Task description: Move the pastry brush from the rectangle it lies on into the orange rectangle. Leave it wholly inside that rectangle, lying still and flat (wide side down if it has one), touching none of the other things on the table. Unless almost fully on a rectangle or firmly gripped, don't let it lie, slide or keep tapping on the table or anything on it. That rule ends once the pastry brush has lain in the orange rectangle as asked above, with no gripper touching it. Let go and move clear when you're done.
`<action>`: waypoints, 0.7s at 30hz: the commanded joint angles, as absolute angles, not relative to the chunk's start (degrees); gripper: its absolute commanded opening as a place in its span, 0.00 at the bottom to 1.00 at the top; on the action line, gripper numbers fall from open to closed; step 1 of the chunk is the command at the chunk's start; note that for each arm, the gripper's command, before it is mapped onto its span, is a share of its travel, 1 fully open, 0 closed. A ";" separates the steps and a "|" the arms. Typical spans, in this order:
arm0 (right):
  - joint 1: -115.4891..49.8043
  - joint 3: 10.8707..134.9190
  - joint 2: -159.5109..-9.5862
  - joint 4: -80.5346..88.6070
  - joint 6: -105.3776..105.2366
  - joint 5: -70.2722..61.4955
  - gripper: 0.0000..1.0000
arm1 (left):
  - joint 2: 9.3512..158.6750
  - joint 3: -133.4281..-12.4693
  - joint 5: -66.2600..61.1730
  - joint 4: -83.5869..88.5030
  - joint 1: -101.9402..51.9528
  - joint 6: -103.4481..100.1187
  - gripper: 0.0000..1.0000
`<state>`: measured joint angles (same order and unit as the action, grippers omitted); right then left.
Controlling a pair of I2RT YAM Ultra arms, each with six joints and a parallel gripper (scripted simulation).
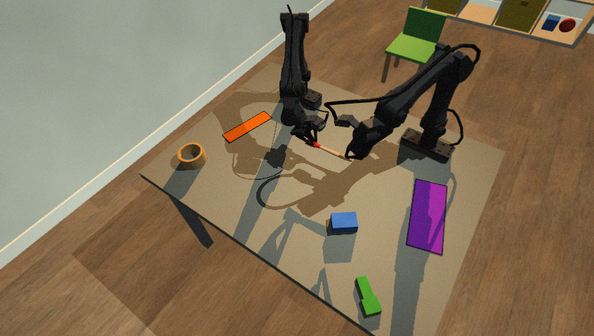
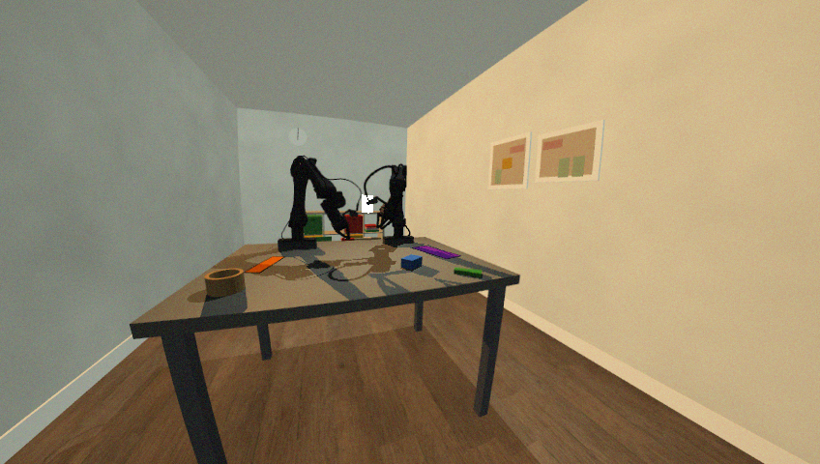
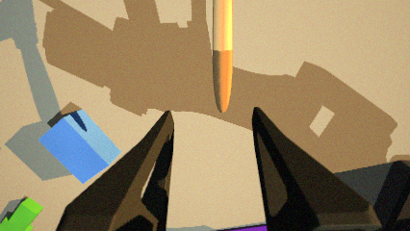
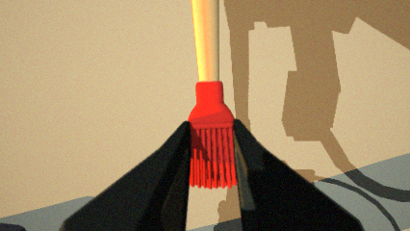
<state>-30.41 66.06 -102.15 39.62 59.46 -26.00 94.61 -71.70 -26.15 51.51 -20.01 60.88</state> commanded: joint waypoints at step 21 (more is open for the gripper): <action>-11.97 51.64 -92.79 45.46 85.16 -29.81 0.19 | 46.53 -42.86 -12.32 31.47 -35.27 23.23 0.57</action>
